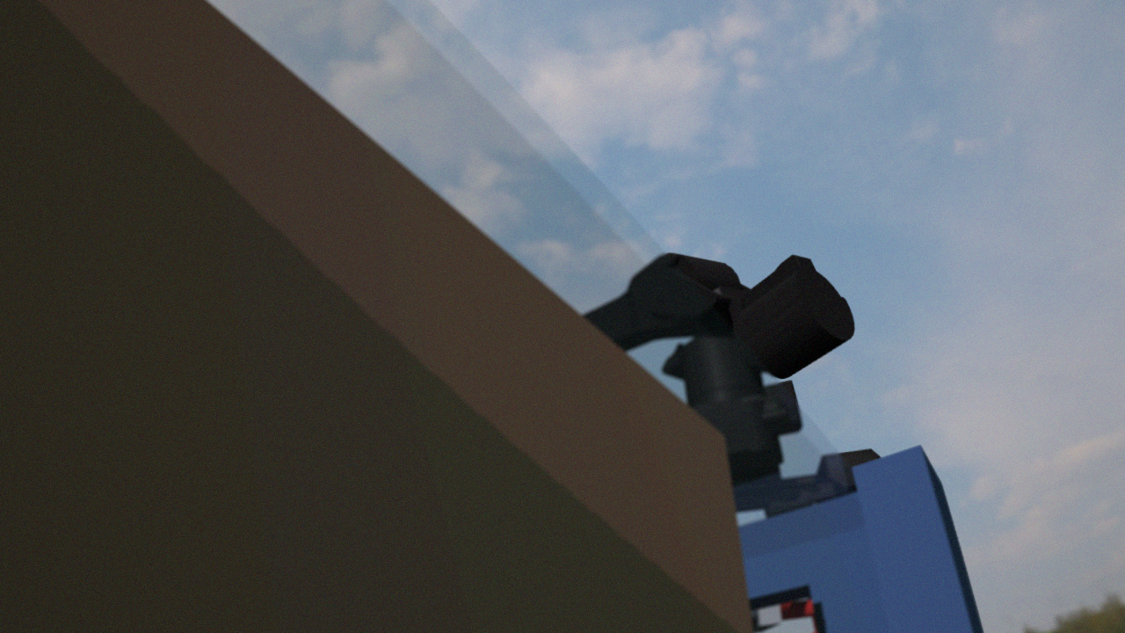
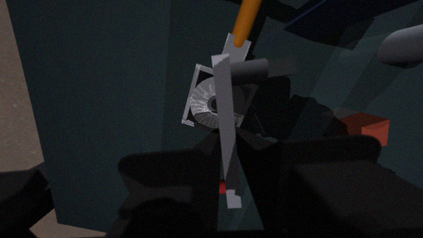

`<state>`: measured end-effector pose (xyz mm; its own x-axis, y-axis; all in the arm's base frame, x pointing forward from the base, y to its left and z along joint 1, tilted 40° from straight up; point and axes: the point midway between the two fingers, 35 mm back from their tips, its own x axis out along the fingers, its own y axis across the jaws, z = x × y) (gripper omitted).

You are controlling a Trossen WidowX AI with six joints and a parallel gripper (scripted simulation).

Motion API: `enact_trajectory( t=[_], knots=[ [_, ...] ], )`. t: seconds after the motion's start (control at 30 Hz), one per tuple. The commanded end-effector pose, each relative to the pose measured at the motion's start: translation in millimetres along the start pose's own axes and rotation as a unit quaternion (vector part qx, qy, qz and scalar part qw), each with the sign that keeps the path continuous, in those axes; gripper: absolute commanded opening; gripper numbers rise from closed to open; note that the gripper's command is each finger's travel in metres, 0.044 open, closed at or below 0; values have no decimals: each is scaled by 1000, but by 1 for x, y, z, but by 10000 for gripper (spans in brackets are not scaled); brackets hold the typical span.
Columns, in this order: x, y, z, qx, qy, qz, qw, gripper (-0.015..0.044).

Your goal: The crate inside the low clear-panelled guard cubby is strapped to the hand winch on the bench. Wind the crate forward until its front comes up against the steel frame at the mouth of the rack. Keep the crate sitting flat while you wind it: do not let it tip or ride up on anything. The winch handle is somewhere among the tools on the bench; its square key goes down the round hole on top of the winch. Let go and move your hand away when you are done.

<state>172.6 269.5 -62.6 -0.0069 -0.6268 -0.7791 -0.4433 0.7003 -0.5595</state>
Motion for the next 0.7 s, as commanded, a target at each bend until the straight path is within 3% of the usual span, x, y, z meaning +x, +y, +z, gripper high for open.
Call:
enact_trajectory(
  t=[0.0,0.67],
  knots=[
    [-2,0,-1,-3,-1,17,1000,0],
    [-1,0,0,-4,-5,192,981,0]
  ],
)
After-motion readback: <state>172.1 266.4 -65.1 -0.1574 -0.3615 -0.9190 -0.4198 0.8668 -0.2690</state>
